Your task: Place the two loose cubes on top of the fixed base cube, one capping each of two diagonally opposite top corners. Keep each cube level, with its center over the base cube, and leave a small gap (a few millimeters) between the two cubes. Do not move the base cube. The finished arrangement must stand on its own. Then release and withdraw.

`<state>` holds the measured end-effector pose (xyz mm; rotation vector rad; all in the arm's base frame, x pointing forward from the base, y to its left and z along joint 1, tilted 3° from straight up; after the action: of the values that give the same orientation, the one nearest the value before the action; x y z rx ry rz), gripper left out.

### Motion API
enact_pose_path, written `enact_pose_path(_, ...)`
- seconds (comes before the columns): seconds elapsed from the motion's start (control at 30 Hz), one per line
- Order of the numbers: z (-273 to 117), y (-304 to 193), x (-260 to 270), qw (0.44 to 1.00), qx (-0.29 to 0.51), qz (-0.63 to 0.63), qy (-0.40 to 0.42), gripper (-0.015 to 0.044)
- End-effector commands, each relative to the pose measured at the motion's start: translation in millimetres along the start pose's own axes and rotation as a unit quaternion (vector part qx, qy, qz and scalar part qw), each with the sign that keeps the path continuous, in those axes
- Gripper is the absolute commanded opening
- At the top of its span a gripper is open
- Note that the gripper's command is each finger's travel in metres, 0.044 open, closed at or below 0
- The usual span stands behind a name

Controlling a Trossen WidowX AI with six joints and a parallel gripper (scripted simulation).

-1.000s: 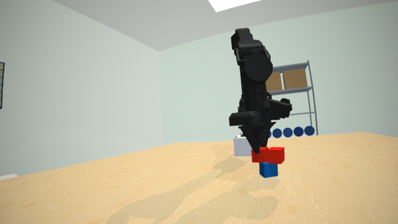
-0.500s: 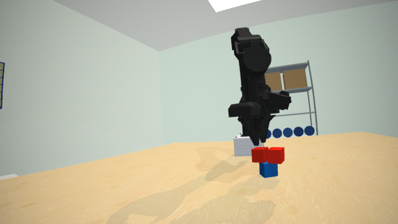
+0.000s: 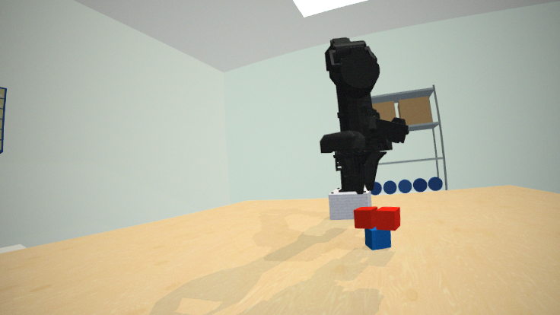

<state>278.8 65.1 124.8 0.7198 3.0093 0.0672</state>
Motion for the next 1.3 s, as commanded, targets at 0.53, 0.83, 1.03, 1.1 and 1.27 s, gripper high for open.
enact_pose_path(0.53, -23.3, 1.2, -1.3, 1.000, -0.003, -0.001, -0.004, 0.0205)
enact_pose_path(0.83, -29.5, 0.5, -0.3, 1.000, -0.001, 0.000, -0.002, 0.0389)
enact_pose_path(1.03, -27.0, 7.2, 5.3, 1.000, 0.000, 0.001, 0.001, 0.0400)
enact_pose_path(1.1, -27.4, 27.9, 19.3, 1.000, -0.001, 0.001, 0.002, 0.0400)
enact_pose_path(1.27, -29.0, 79.2, 68.5, 1.000, -0.003, 0.001, 0.004, 0.0400)
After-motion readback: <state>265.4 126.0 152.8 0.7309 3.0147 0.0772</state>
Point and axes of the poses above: the point midway between the two fingers, 35 mm back from their tips, its own z axis out along the fingers, its own x axis across the jaws, y = z × x, the point moved 5 cm from there along -z, back along the fingers, and after that the axes turned 9 degrees about z, right-handed, at the moved point
